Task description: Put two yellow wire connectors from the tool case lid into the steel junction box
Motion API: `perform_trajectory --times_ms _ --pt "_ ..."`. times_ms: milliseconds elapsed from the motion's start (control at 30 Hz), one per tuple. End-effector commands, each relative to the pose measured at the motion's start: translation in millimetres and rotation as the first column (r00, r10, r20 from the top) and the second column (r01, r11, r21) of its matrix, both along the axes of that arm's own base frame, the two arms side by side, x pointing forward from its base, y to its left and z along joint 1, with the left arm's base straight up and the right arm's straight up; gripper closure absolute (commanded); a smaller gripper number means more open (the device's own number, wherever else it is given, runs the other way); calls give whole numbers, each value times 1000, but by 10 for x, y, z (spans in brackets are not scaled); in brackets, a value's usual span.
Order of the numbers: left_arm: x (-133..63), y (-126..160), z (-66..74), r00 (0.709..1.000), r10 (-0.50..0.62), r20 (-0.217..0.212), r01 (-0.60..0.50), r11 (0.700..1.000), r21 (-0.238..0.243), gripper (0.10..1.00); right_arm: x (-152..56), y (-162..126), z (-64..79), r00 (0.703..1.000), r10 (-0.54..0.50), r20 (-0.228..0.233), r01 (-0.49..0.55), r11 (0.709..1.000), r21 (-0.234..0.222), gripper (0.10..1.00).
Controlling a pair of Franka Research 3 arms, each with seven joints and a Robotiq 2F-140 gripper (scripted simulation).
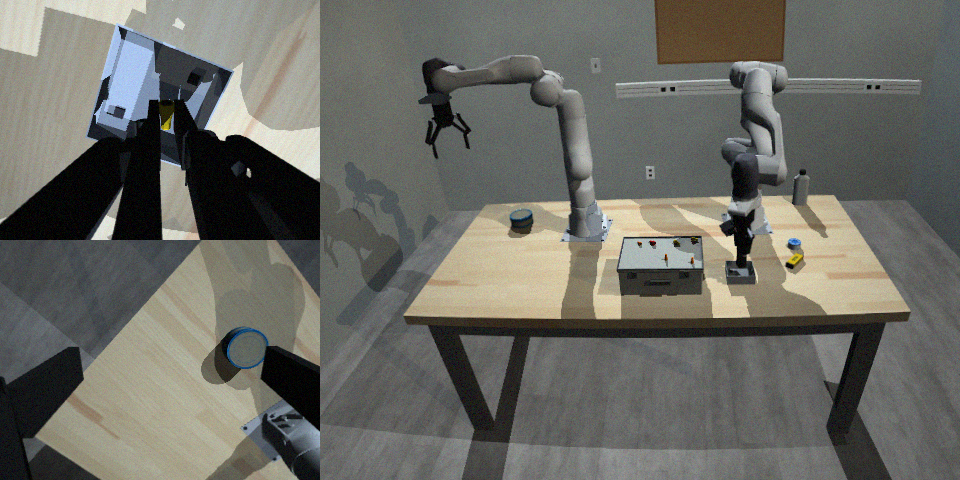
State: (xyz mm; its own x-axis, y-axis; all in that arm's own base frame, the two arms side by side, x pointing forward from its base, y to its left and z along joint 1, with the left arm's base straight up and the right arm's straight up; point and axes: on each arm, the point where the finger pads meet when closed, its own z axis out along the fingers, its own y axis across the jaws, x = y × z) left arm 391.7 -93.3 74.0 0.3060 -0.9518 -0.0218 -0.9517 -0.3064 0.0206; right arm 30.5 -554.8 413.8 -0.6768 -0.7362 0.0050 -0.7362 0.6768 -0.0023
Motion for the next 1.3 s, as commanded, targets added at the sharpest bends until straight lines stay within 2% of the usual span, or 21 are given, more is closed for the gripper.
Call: perform_trajectory --times_ms 0,200,233,1267 --pt "93 -38 0 1000 -13 26 14 1000 -14 950 0 0 1 1000 0 0 0 1000 0 98" --pt "93 -38 0 1000 -13 26 14 1000 -14 950 0 0 1 1000 0 0 0 1000 0 98" --pt "93 -38 0 1000 -13 26 14 1000 -14 843 0 0 1 1000 0 0 0 1000 0 98" --pt "93 -38 0 1000 -13 26 14 1000 -14 843 0 0 1 1000 0 0 0 1000 0 98"
